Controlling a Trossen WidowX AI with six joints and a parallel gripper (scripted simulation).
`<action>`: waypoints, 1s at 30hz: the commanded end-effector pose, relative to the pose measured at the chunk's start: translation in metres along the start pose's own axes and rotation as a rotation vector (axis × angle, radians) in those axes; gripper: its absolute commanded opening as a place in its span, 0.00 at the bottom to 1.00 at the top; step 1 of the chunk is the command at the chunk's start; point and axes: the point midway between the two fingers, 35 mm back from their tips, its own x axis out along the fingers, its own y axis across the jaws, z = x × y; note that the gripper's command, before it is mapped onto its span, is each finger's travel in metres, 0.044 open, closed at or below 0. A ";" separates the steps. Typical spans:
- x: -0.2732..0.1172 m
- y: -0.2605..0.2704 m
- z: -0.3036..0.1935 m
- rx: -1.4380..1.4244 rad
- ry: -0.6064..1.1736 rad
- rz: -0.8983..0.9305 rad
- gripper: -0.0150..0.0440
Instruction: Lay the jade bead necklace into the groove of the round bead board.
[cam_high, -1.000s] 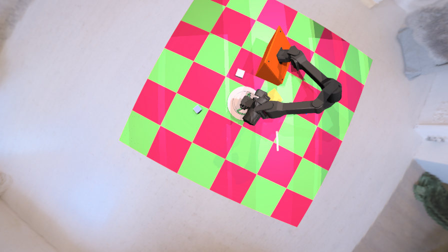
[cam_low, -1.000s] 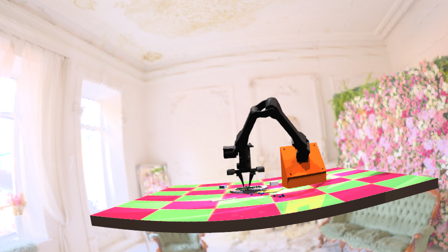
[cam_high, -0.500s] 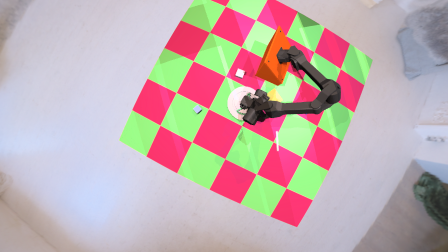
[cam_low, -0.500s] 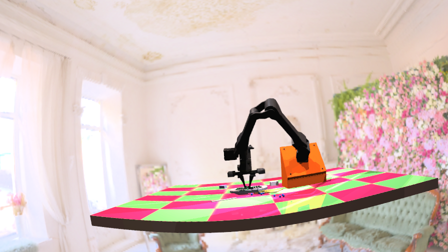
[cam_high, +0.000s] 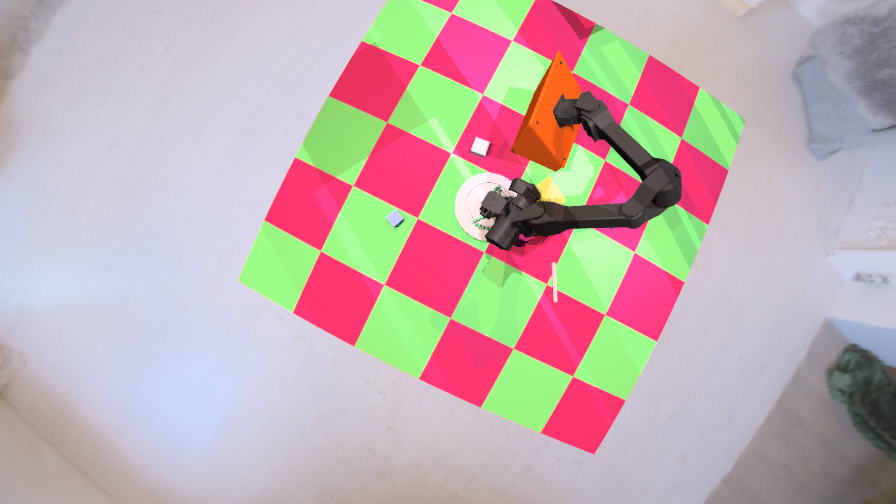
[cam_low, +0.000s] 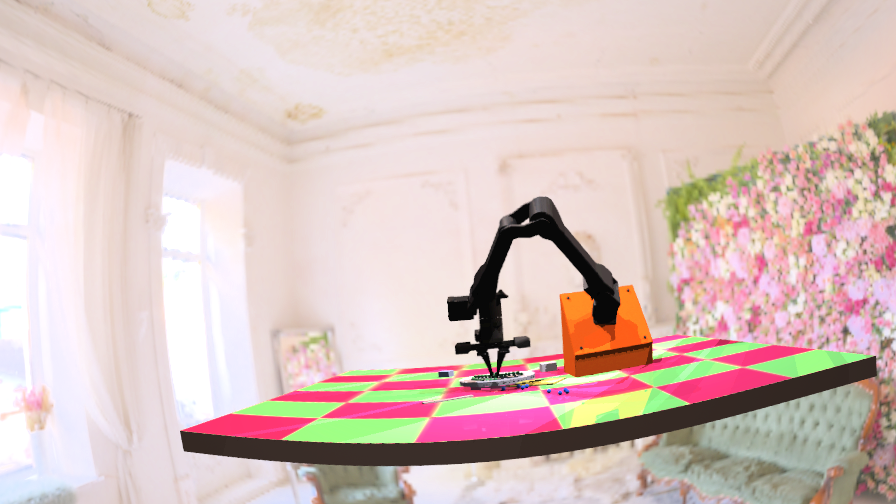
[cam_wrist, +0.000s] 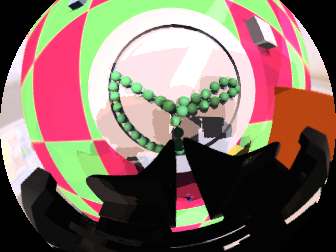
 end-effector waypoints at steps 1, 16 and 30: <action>0.000 0.000 0.000 -0.001 0.000 0.000 0.25; 0.000 0.000 0.000 -0.001 0.000 0.000 0.25; -0.006 -0.009 -0.009 0.008 0.005 -0.003 0.25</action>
